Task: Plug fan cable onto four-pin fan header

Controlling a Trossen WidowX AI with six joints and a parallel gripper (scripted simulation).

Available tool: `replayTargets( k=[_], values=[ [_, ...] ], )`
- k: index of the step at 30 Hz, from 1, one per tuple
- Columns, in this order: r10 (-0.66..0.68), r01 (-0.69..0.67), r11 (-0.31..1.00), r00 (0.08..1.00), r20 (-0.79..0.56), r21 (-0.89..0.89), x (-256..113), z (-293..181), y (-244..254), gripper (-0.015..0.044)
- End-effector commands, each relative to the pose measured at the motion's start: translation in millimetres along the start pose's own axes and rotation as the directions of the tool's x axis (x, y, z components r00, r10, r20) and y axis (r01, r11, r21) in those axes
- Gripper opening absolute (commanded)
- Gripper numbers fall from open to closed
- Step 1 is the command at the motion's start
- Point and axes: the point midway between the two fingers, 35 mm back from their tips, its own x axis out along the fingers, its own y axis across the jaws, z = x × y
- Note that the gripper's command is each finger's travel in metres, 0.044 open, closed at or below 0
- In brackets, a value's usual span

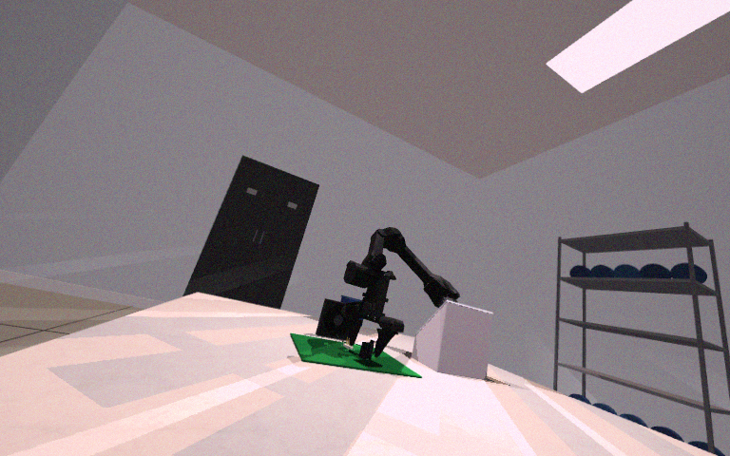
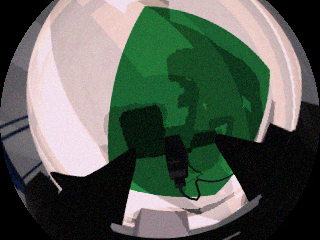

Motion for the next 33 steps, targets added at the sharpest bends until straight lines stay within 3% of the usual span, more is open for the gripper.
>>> replayTargets(
  k=[1, 11, 28, 31, 33],
  values=[
    [-0.002, 0.002, 1.000, 1.000, -0.013, -0.015, 7, -3, 3, 0.0440],
    [-0.002, 0.002, 1.000, 1.000, -0.013, -0.015, 7, -3, 3, 0.0440],
    [0.001, -0.001, 1.000, 1.000, -0.006, -0.004, 5, -2, 1, 0.0000],
    [0.001, -0.001, 1.000, 1.000, -0.006, -0.004, 2, -2, 1, 0.0000],
    [0.002, -0.002, 1.000, 1.000, -0.008, -0.009, -20, 0, 2, 0.0000]
  ],
)
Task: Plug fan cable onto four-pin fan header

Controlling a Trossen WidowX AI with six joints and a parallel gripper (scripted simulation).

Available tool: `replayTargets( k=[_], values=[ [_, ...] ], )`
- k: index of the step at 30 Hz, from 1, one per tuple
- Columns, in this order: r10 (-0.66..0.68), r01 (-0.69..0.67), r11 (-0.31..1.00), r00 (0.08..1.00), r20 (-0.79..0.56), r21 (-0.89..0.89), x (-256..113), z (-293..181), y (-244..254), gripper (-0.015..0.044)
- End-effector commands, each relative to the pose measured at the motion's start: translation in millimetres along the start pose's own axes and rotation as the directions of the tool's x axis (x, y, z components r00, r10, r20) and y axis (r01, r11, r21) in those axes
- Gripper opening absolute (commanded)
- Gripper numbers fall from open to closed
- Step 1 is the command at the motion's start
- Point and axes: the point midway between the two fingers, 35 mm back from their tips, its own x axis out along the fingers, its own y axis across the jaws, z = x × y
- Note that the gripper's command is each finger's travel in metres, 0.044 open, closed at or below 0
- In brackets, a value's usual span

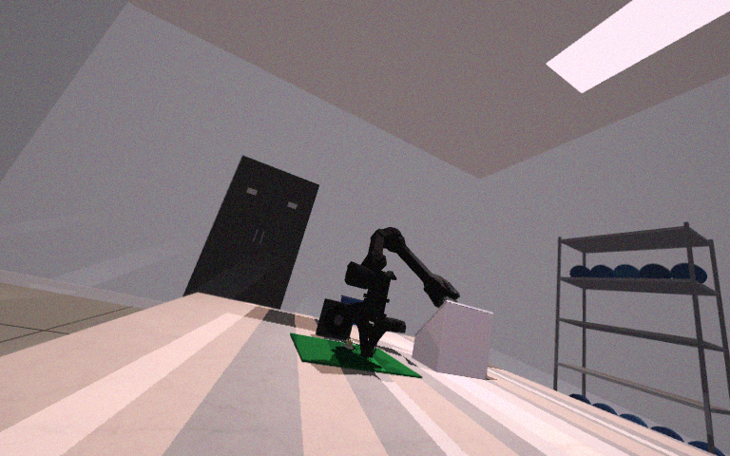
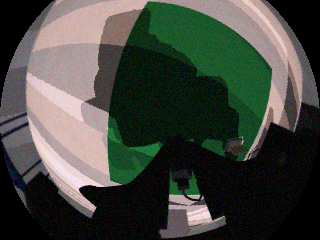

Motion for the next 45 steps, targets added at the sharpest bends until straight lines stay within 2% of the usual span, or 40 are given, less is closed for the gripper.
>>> replayTargets(
  k=[1, 3, 9, 22, 33, 45],
  values=[
    [-0.002, 0.002, 1.000, 1.000, 0.011, 0.002, -35, 3, -1, 0.0000],
    [-0.003, 0.003, 1.000, 1.000, 0.009, -0.001, -46, 3, -1, 0.0000],
    [-0.003, 0.003, 1.000, 1.000, 0.009, -0.023, -45, 3, -1, 0.0000],
    [0.000, 0.005, 0.895, 1.000, 0.011, -0.446, -45, -5, -30, 0.0000],
    [-0.001, 0.009, 0.668, 1.000, 0.011, -0.744, -45, -13, -55, 0.0000],
    [-0.004, 0.009, 0.315, 1.000, 0.009, -0.949, -44, -26, -82, 0.0000]
  ],
)
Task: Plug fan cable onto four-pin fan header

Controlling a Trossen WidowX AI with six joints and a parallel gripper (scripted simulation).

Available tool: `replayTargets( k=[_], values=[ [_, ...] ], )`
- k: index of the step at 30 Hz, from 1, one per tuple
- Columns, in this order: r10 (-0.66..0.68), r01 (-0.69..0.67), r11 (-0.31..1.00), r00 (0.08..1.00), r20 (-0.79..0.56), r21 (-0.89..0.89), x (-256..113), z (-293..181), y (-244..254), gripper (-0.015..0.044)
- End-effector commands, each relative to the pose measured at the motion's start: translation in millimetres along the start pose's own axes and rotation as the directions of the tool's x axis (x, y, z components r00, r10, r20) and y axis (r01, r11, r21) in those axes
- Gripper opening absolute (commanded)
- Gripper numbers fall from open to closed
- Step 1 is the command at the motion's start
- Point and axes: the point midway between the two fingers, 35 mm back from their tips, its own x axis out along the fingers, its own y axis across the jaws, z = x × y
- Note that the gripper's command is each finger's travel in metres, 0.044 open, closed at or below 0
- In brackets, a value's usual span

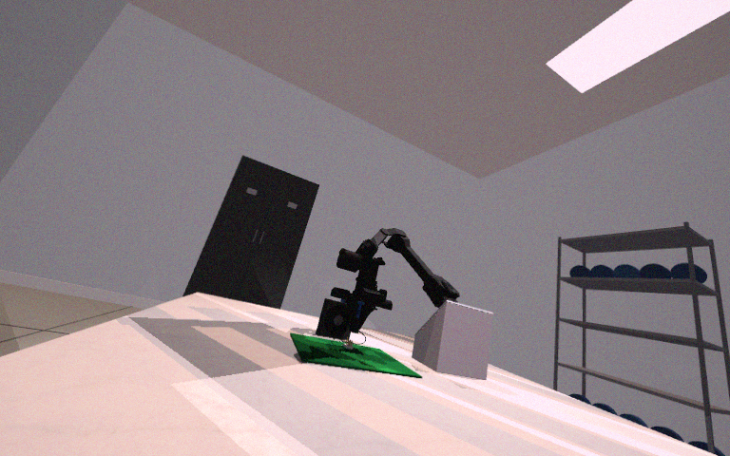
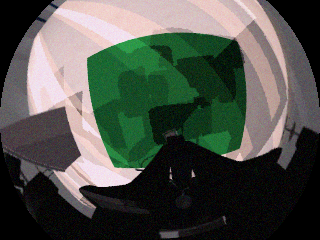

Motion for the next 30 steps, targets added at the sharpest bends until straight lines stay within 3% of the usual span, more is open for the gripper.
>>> replayTargets(
  k=[1, 7, 30],
  values=[
    [-0.007, 0.006, 0.992, 1.000, -0.006, -0.129, -2, -13, 0, 0.0000],
    [-0.006, 0.003, 0.960, 1.000, -0.009, -0.279, -1, -24, 1, 0.0000],
    [-0.006, 0.003, 0.961, 1.000, -0.009, -0.275, -3, -17, 3, 0.0000]
  ],
)
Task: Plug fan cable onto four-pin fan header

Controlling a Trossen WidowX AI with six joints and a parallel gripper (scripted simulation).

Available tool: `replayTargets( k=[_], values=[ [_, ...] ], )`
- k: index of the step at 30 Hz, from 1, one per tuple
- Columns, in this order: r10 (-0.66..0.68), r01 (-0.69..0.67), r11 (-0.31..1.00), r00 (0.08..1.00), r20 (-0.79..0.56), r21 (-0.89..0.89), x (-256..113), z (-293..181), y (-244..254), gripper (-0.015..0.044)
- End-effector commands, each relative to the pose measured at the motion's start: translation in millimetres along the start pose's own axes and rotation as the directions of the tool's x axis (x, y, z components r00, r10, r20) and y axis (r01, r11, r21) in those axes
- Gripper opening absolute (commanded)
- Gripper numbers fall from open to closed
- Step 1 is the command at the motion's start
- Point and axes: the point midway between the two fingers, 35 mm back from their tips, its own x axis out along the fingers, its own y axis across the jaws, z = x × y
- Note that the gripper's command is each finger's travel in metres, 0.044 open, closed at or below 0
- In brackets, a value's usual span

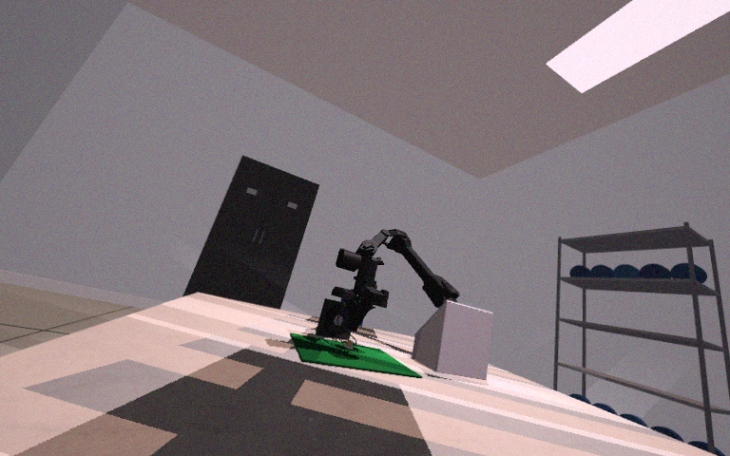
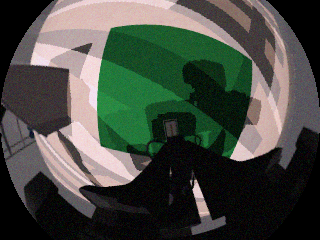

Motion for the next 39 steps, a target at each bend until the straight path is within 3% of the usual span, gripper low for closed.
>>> replayTargets(
  k=[1, 9, 14, 39],
  values=[
    [0.001, -0.001, 1.000, 1.000, -0.003, 0.008, 0, 0, 1, 0.0000],
    [0.001, -0.001, 1.000, 1.000, -0.003, 0.011, 0, 1, 1, 0.0000],
    [0.001, -0.001, 1.000, 1.000, -0.004, 0.010, 22, 2, 1, 0.0000],
    [0.001, -0.001, 1.000, 1.000, -0.004, -0.008, 22, 3, 1, 0.0000]
  ],
)
